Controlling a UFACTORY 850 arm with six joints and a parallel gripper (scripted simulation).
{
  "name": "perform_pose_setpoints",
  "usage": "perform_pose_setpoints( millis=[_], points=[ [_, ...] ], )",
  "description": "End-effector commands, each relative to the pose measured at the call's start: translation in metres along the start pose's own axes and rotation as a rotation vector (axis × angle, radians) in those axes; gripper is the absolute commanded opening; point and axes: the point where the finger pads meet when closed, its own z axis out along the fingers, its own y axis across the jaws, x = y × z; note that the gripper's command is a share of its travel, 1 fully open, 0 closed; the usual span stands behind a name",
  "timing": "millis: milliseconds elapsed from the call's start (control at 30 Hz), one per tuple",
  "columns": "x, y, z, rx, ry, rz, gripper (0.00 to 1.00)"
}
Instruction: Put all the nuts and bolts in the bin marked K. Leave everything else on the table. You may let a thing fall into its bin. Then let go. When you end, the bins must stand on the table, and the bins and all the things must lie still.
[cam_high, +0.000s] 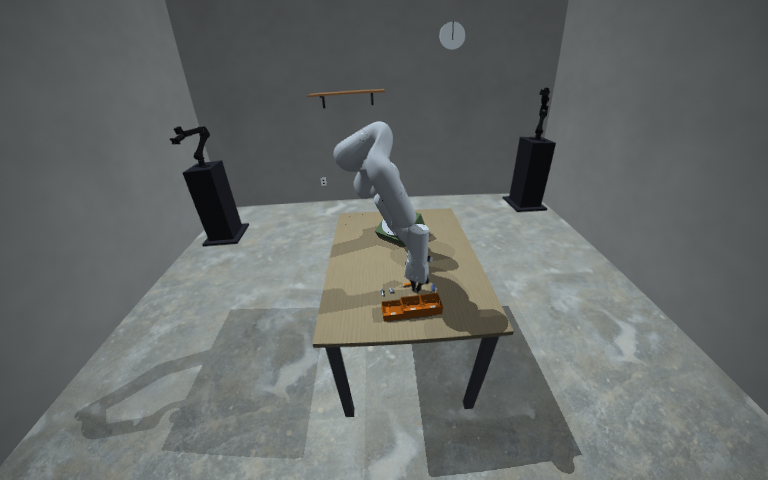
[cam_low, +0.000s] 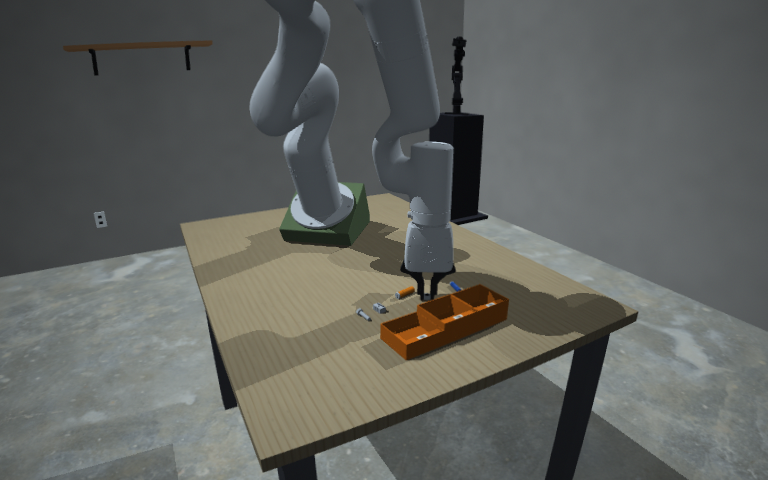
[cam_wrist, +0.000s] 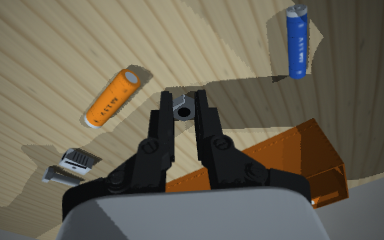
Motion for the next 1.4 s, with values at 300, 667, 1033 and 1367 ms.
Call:
perform_pose_setpoints(
  millis=[300, 667, 1033, 1367],
  points=[
    [0.0, 0.0, -0.004, -0.001, -0.001, 0.0, 0.0],
    [0.0, 0.0, -0.04, -0.001, -0.001, 0.0, 0.0],
    [0.0, 0.0, -0.06, -0.001, -0.001, 0.0, 0.0],
    [0.0, 0.0, -0.06, -0.001, -0.001, 0.0, 0.0]
  ],
)
